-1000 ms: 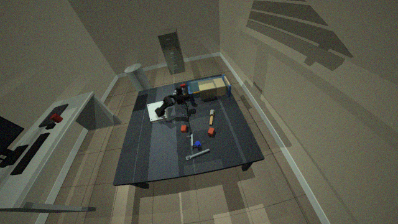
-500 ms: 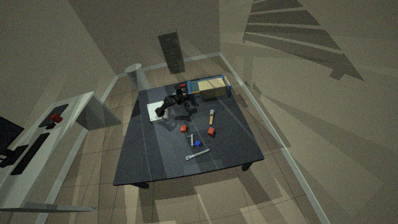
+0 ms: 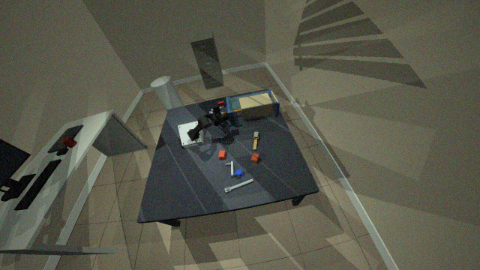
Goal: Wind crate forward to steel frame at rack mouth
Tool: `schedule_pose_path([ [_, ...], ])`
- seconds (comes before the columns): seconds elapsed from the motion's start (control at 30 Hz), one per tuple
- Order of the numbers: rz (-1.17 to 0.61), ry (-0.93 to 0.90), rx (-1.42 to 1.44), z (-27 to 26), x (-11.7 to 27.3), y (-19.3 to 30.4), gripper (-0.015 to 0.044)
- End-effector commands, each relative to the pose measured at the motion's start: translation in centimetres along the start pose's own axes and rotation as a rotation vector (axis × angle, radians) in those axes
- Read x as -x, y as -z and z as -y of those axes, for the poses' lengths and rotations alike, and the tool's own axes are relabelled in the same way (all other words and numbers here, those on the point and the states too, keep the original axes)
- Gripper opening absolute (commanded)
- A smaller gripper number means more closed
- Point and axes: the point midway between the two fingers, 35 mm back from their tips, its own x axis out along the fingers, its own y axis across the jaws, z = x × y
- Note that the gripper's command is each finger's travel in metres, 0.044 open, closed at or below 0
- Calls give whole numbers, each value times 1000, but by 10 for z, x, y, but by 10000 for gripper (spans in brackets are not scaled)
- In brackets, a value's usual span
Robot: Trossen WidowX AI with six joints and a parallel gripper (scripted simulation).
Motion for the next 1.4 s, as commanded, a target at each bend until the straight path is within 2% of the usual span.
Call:
schedule_pose_path([
  [0.0,1,-2,-2,-1,0,-1,0],
  [0.2,0,-2,-2,-2,-1,-2,0],
  [0.5,-1,0,2,0,0,0,236],
  [1.37,-1,0,2,0,0,0,240],
])
